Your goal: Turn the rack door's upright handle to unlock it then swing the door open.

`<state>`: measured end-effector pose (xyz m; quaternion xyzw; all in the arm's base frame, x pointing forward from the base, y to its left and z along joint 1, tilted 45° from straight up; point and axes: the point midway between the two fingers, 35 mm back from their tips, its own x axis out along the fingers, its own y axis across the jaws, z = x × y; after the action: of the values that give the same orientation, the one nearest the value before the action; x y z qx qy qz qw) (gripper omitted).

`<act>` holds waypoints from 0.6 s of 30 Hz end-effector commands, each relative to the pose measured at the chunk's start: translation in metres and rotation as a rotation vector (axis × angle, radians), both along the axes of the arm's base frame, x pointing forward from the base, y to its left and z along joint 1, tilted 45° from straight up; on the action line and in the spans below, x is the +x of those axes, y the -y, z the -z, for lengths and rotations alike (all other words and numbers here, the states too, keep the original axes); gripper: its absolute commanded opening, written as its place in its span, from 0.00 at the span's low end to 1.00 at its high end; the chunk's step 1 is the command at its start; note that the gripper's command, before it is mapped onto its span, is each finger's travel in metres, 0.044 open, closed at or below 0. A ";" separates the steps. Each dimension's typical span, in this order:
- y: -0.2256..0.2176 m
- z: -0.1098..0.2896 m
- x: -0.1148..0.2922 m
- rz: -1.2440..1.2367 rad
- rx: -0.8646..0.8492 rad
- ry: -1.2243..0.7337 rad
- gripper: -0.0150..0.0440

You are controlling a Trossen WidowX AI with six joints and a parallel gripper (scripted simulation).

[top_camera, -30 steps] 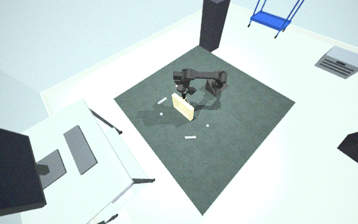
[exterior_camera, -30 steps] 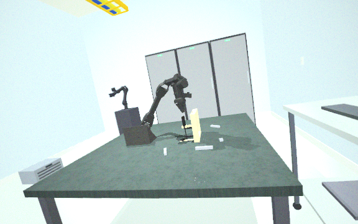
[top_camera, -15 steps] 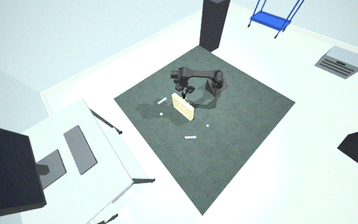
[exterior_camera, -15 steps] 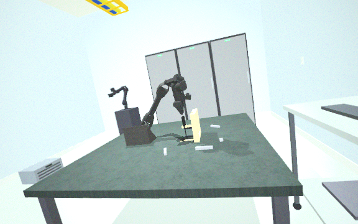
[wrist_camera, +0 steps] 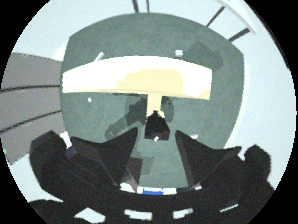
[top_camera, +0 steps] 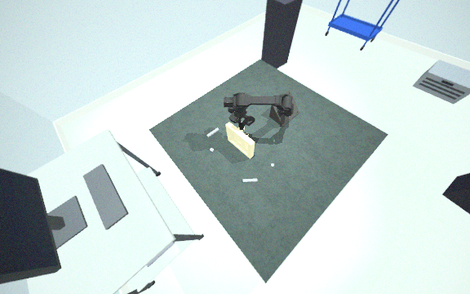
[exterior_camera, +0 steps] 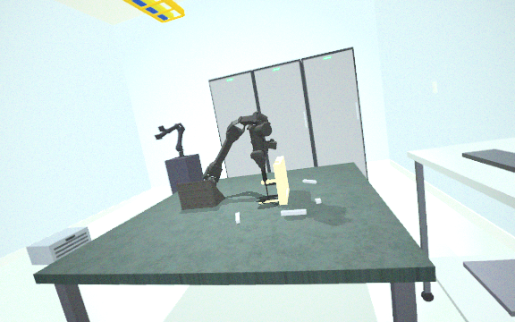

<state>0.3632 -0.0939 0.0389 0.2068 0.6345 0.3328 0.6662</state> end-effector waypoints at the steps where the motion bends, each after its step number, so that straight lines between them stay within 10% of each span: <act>1: -0.004 0.005 -0.001 -0.002 -0.003 -0.013 0.75; 18: -0.024 0.024 -0.003 -0.023 -0.013 -0.041 0.75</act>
<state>0.3614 -0.0728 0.0187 0.2017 0.6480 0.3339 0.6542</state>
